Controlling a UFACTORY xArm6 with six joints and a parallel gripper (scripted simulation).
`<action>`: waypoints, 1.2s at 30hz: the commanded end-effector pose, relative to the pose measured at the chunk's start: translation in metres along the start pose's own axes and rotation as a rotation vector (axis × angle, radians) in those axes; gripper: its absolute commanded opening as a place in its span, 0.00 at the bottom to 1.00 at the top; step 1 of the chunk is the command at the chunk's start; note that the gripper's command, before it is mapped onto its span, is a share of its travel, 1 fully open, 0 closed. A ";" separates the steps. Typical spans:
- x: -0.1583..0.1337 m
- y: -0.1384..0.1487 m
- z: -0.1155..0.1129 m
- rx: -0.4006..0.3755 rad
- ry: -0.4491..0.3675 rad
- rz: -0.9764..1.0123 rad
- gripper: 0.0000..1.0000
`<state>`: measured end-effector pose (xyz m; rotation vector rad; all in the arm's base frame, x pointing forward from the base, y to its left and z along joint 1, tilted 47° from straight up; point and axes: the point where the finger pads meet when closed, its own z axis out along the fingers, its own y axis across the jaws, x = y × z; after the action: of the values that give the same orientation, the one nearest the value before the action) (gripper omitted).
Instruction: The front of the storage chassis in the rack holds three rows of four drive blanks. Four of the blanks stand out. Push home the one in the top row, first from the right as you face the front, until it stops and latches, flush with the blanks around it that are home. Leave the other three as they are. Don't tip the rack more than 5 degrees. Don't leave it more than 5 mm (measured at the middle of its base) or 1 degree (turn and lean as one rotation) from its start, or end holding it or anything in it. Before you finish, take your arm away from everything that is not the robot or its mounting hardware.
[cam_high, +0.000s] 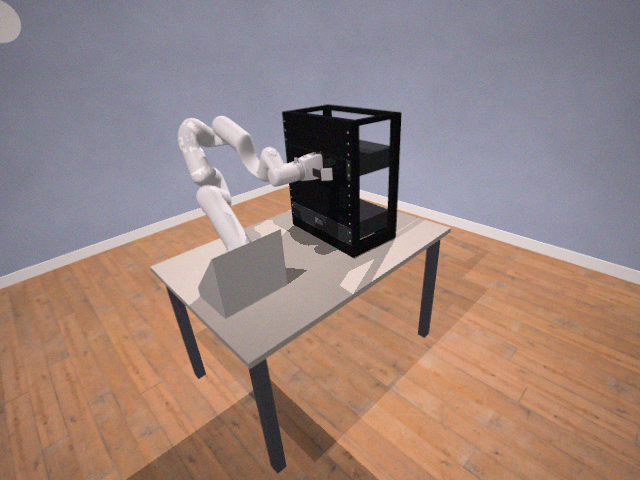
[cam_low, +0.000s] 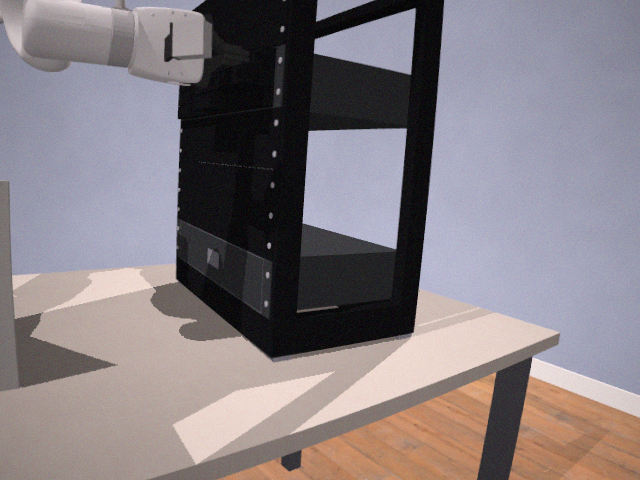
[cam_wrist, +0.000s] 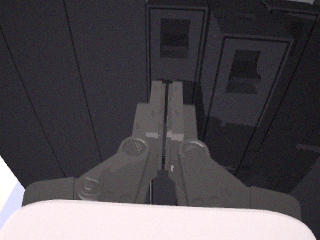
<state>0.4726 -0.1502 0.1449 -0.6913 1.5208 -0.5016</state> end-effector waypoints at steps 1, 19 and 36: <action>0.000 -0.002 0.001 0.002 -0.001 -0.002 0.00; 0.000 -0.002 0.004 0.002 -0.001 -0.002 0.00; 0.000 -0.002 0.007 0.002 -0.001 -0.002 0.00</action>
<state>0.4786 -0.1497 0.1444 -0.6915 1.5210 -0.5013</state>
